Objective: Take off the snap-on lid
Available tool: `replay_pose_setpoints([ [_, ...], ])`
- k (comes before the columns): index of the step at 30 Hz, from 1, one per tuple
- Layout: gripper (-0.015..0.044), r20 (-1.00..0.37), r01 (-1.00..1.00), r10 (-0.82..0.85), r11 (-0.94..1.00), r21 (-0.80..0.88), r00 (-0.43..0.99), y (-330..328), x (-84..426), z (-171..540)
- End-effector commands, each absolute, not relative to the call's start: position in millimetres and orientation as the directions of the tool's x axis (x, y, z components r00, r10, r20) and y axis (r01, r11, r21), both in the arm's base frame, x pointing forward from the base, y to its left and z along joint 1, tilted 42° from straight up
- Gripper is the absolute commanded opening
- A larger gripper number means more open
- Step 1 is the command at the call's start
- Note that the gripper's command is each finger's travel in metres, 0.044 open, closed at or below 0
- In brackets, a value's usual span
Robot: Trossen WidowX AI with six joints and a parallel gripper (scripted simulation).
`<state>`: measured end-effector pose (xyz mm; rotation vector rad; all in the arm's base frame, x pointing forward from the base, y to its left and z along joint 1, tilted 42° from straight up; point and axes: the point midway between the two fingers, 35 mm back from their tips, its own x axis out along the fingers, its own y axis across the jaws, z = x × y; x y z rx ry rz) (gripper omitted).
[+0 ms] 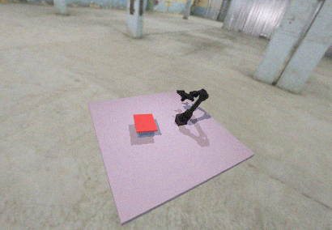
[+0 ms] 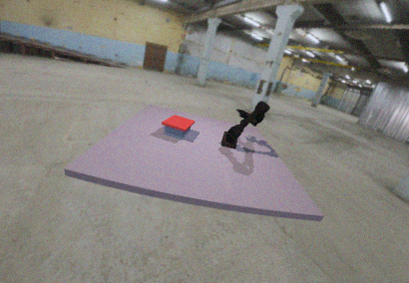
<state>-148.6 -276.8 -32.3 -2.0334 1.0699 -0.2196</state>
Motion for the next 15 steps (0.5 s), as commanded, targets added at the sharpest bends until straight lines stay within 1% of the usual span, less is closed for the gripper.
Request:
replay_pose_setpoints([
  [1, 0.0374, -0.206, -0.615, -0.748, -0.321, -0.720, 0.631, -278, -147, -31],
  [3, 0.0321, -0.229, -0.634, -0.704, -0.388, -0.669, 0.672, -286, -130, -25],
  [6, 0.0243, -0.282, -0.640, -0.600, -0.545, -0.541, 0.749, -300, -92, -11],
  [10, 0.0235, -0.348, -0.566, -0.452, -0.726, -0.392, 0.821, -312, -35, 13],
  [12, 0.0235, -0.358, -0.548, -0.429, -0.751, -0.368, 0.829, -313, -26, 17],
  [15, 0.0235, -0.400, -0.454, -0.333, -0.852, -0.261, 0.854, -313, 15, 33],
])
